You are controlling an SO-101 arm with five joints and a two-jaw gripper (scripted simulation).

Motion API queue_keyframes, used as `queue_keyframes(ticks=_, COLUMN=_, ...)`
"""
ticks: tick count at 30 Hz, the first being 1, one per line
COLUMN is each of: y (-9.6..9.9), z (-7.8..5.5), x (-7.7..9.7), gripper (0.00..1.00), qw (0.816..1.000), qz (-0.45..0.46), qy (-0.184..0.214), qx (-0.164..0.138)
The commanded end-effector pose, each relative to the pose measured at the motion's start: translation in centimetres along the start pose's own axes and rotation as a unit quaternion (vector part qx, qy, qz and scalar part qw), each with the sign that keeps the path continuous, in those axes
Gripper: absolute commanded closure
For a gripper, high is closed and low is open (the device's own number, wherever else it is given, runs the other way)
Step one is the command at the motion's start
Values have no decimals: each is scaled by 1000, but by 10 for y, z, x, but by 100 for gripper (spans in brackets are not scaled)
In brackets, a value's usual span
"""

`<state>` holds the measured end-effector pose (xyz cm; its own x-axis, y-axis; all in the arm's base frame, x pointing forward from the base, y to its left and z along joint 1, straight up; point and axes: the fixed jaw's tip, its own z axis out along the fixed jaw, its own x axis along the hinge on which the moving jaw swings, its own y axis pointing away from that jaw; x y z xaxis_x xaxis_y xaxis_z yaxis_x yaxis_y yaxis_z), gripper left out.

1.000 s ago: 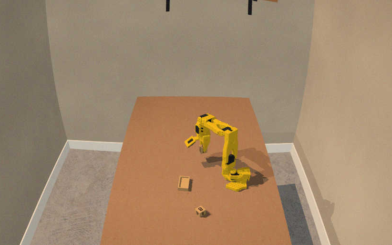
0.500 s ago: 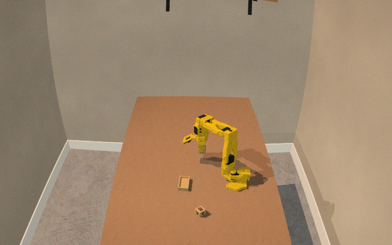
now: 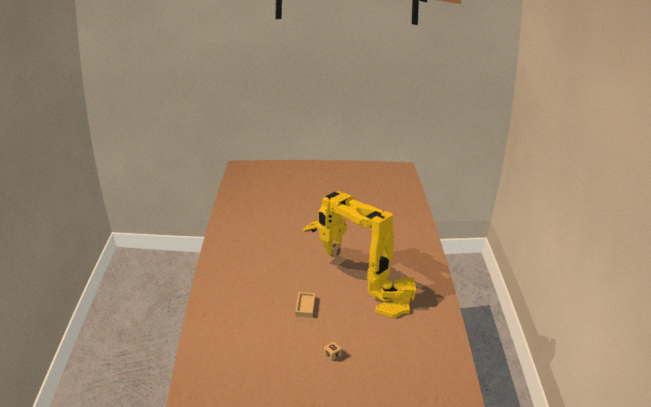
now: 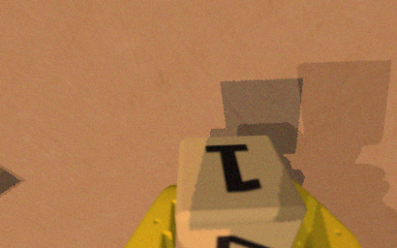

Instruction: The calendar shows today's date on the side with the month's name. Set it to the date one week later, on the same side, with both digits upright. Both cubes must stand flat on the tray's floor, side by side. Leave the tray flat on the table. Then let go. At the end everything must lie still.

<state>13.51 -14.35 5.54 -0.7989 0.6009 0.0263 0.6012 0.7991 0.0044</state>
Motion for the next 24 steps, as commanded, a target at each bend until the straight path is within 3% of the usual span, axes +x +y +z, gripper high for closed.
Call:
queue_keyframes(ticks=1, y=2, z=-6, x=-10, gripper=100, qw=998, qz=62, qy=-26, qx=3)
queue_keyframes(ticks=9, y=5, z=-5, x=-12, gripper=100, qw=988, qz=152, qy=-26, qx=0)
queue_keyframes(ticks=24, y=7, z=-5, x=-13, gripper=100, qw=980, qz=197, qy=-26, qx=-1)
